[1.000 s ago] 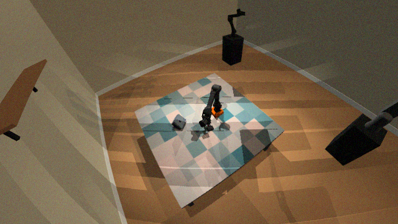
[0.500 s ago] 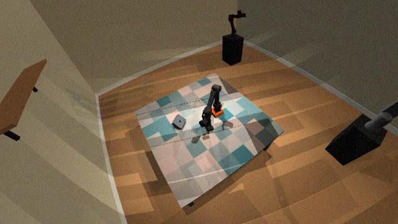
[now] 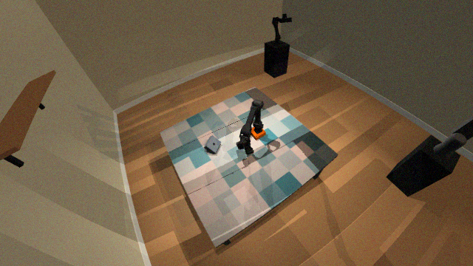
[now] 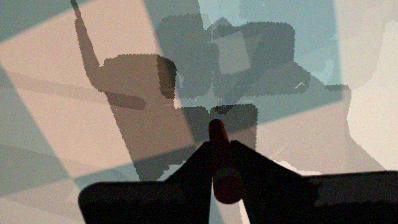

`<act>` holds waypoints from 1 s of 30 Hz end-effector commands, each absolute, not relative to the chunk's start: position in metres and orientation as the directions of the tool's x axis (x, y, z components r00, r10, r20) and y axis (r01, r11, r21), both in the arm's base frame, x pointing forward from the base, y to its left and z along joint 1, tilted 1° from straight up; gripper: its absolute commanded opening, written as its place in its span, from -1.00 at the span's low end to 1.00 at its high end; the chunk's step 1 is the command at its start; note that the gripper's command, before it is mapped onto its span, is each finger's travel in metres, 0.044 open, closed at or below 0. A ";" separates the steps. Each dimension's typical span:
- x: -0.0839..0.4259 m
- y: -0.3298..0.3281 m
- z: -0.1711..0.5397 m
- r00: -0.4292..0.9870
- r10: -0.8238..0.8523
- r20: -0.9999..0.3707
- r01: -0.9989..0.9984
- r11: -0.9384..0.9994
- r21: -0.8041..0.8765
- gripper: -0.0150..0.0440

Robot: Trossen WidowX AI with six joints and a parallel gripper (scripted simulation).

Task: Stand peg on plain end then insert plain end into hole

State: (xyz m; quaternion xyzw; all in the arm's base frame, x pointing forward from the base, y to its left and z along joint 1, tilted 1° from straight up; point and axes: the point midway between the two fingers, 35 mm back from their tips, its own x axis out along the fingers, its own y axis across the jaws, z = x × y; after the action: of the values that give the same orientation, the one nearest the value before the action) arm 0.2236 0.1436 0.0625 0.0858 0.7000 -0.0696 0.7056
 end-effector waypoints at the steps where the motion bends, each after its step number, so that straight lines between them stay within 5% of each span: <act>1: 0.225 0.144 0.079 0.014 0.027 -1.000 0.215 0.976 0.030 -0.49; 30: 0.262 0.121 0.117 0.146 -0.063 -0.987 0.176 0.984 -0.037 -0.49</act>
State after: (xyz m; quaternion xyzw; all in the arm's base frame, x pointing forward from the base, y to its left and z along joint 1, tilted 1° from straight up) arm 0.2540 0.1257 0.1166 0.0540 0.6595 -0.0750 0.7460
